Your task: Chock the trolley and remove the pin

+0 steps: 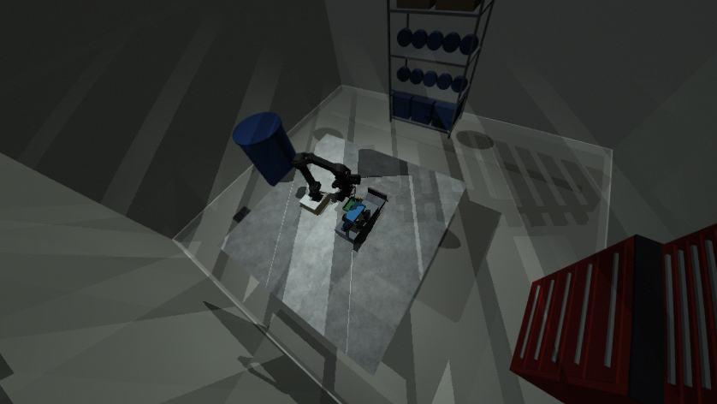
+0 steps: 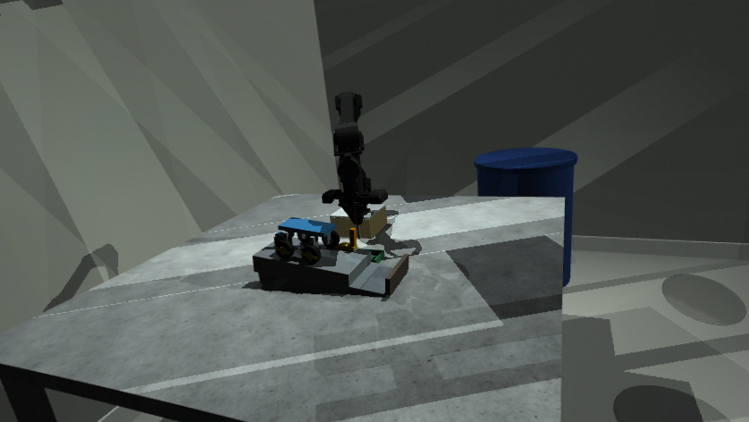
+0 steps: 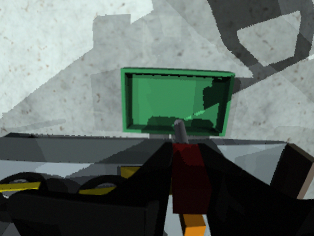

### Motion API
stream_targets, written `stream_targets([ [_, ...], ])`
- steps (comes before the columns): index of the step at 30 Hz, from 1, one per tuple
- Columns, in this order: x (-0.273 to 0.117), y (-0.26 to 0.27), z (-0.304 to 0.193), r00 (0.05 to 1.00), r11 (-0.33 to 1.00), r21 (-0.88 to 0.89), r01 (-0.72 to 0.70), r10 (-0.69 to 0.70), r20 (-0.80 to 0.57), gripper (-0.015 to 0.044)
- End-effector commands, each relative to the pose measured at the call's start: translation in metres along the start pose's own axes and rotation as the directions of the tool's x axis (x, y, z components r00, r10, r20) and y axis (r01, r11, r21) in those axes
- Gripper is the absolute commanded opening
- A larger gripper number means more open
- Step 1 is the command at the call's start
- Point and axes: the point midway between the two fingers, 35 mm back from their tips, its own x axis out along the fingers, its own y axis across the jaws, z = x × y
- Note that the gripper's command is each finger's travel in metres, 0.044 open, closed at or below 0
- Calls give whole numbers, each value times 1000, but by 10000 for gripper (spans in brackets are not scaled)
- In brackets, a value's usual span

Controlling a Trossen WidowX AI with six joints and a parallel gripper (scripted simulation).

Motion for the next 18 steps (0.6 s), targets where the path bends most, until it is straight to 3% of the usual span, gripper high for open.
stream_targets([
  [1, 5, -1, 0, 999, 999, 0, 49, -49, -3, 0],
  [7, 23, -7, 1, 988, 988, -1, 154, -154, -4, 0],
  [18, 55, -23, 1, 985, 985, -2, 172, -172, -4, 0],
])
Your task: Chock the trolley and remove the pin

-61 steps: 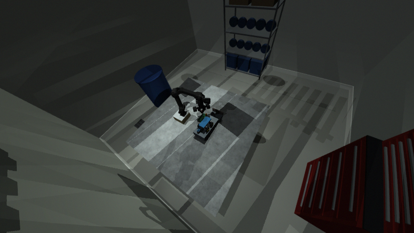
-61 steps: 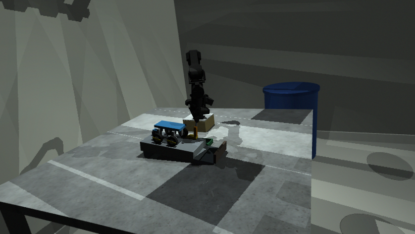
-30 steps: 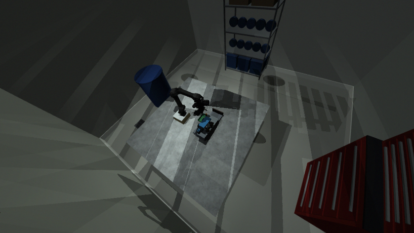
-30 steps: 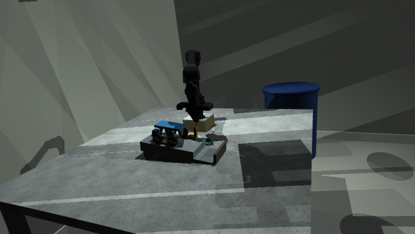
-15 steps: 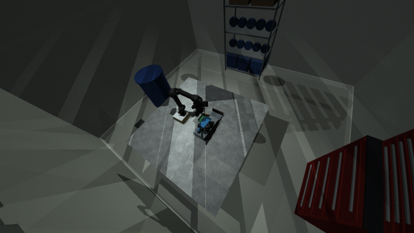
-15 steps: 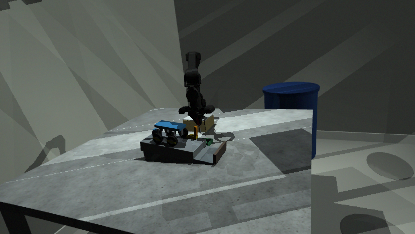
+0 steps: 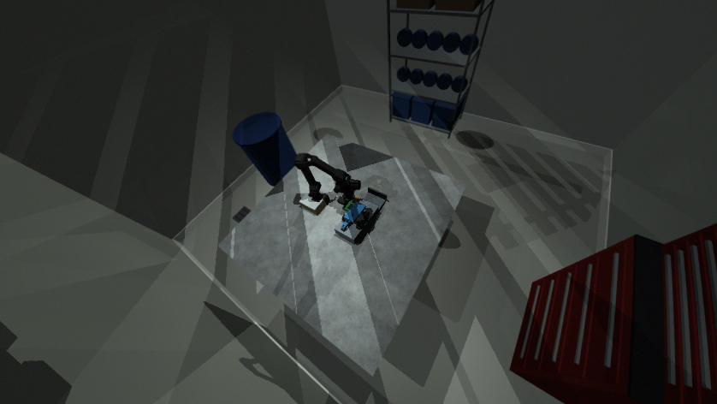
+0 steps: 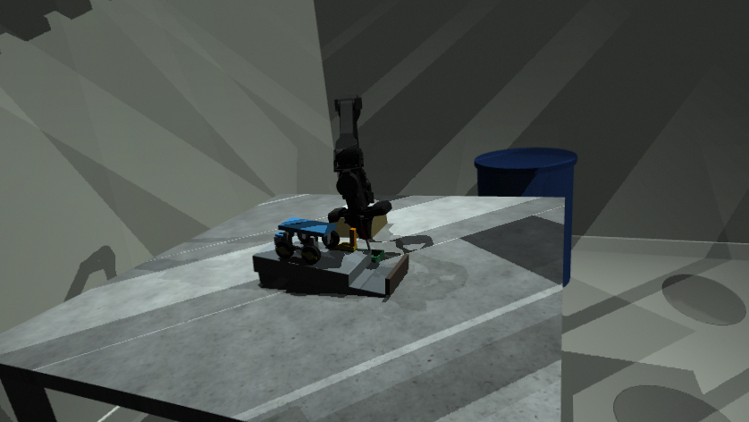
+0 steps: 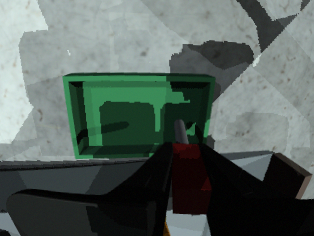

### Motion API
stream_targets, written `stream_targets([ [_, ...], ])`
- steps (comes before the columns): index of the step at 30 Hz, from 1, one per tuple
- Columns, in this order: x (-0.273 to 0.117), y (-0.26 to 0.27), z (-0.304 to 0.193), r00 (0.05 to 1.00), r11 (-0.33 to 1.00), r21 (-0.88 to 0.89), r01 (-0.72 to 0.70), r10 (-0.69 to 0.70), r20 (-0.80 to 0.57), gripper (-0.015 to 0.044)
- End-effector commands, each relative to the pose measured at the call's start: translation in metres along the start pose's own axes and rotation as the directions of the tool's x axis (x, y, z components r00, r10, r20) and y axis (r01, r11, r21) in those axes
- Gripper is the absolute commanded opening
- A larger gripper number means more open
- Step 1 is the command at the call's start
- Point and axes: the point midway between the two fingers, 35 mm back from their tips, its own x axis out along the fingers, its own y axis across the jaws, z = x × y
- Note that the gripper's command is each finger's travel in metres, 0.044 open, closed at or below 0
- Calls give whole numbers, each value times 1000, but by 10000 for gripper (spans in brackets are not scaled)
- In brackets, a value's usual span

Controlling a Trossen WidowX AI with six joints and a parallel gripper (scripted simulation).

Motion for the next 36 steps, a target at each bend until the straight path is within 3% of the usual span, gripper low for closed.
stream_targets([
  [1, 13, -6, 1, 1000, 1000, 2, 8, -8, 0, 0],
  [7, 20, -9, 1, 1000, 1000, 2, 9, -9, 0, 0],
  [15, 20, -5, 1, 1000, 1000, 2, 8, -8, 0, 190],
  [36, 23, 11, 2, 1000, 1000, 2, 7, -7, 0, 190],
])
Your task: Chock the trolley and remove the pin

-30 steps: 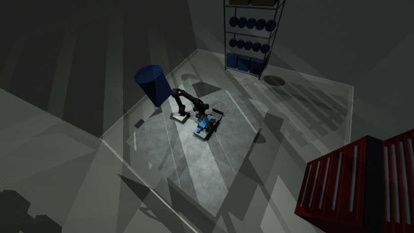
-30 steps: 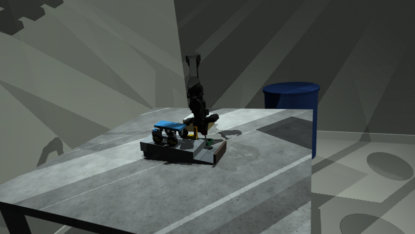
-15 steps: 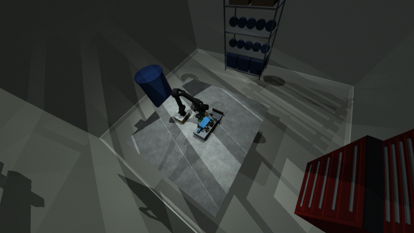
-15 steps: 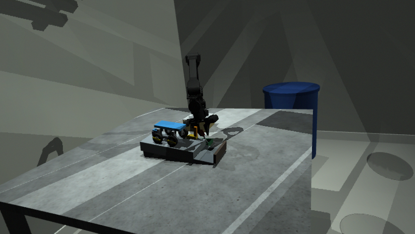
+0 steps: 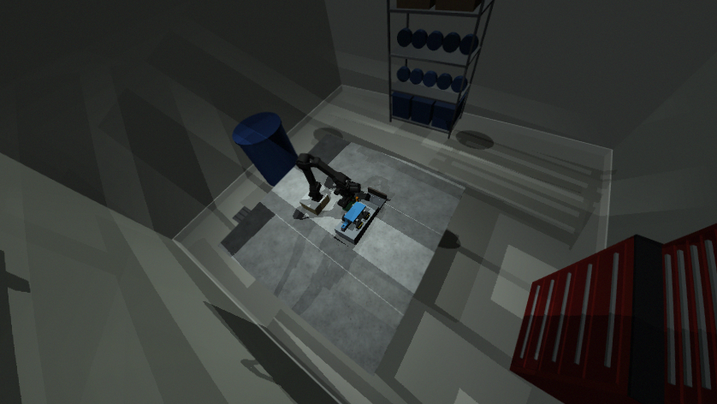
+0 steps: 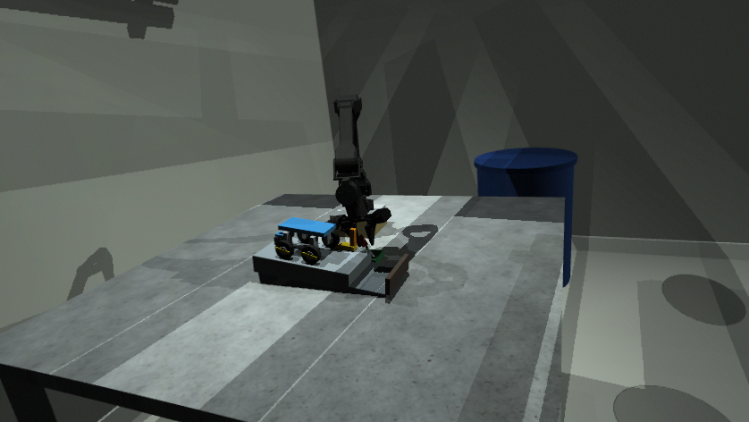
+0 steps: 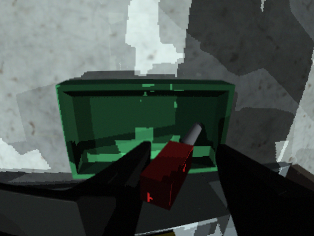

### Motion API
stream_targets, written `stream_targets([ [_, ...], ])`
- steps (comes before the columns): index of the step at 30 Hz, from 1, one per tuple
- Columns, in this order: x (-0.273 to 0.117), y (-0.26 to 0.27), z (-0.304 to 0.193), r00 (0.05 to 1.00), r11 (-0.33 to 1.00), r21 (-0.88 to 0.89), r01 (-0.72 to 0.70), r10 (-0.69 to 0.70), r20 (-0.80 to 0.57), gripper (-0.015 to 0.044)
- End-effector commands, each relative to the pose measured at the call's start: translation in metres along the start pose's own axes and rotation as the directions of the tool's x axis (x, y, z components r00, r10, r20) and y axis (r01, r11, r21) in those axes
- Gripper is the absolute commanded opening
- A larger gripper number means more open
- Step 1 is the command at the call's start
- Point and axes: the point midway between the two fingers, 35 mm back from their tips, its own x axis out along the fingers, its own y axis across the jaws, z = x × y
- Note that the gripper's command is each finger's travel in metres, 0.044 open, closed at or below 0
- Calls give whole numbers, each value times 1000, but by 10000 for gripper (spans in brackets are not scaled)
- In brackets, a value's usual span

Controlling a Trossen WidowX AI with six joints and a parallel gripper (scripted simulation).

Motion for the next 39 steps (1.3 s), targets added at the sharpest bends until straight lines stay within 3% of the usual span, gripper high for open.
stream_targets([
  [1, 1, 3, 0, 1000, 1000, -4, 4, -4, -1, 190],
  [39, 12, 28, 0, 1000, 1000, -4, 2, -2, -1, 190],
])
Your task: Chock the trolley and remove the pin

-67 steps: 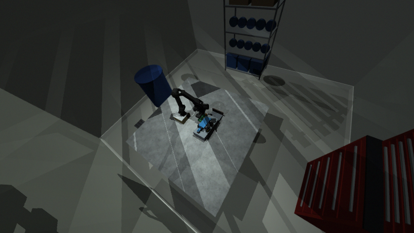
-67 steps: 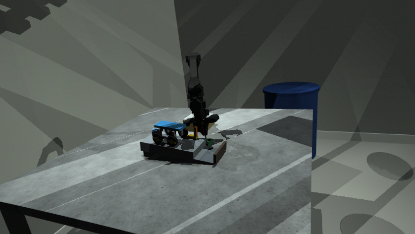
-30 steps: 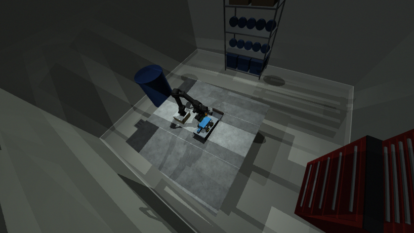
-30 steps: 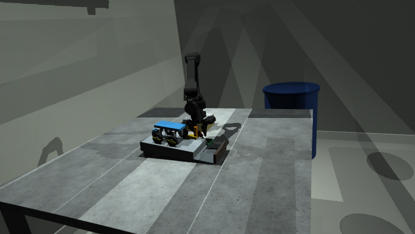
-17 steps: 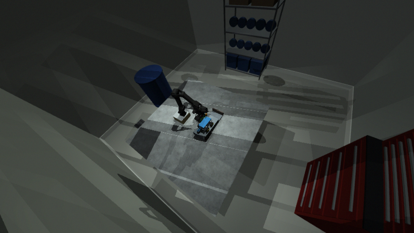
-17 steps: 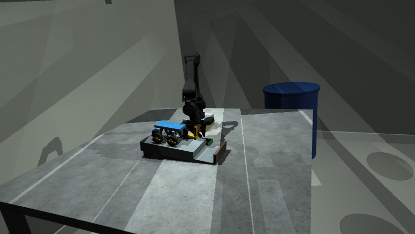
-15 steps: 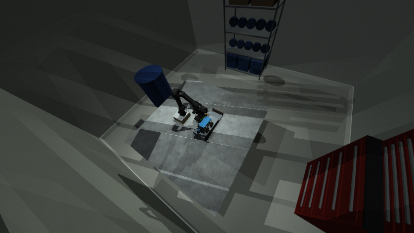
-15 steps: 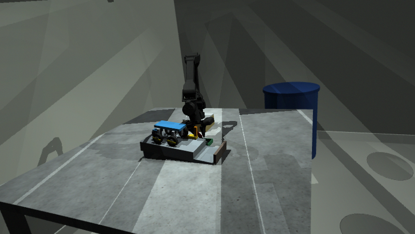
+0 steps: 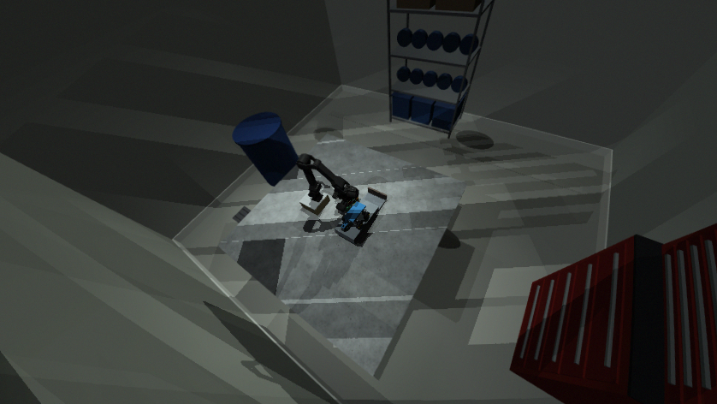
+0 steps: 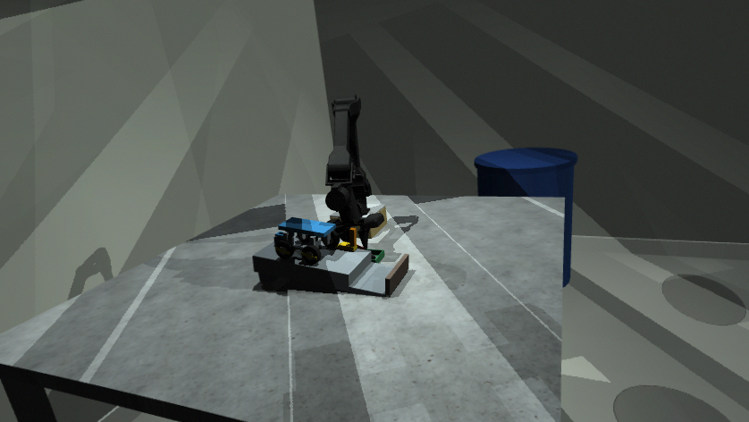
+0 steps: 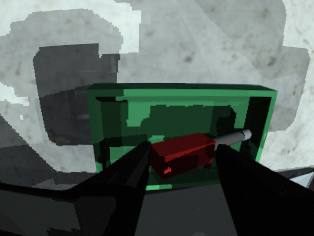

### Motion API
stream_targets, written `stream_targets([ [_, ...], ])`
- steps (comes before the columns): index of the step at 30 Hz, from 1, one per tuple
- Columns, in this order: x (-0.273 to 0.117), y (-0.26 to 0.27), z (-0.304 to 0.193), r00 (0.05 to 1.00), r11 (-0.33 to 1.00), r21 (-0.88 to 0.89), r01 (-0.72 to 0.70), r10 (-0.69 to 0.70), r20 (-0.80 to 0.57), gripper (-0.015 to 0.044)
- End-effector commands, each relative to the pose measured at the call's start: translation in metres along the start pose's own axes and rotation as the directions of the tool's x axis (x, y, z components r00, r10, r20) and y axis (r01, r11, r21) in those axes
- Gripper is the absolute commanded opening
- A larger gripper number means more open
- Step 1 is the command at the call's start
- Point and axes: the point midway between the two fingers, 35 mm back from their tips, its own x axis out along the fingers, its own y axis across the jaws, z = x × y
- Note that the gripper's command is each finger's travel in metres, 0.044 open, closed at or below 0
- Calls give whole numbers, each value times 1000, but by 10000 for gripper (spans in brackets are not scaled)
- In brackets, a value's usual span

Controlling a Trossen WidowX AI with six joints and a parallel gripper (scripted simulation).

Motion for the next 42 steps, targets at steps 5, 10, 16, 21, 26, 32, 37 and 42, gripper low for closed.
stream_targets([
  [5, 3, 5, -1, 1000, 1000, -4, 4, -4, -1, 190],
  [10, 4, 6, -1, 1000, 1000, -4, 4, -4, -1, 190],
  [16, 4, 6, -1, 1000, 1000, 1, 0, 0, 0, 269],
  [21, 4, 6, -1, 1000, 1000, 1, 0, 0, 0, 340],
  [26, 1, 6, -1, 1000, 1000, 0, 0, 0, 0, 340],
  [32, -21, 3, 1, 1000, 1000, -4, 4, -4, -1, 340],
  [37, -36, 0, 0, 1000, 1000, -4, 4, -4, -1, 440],
  [42, -50, -2, 0, 1000, 1000, -5, 4, -4, -2, 440],
])
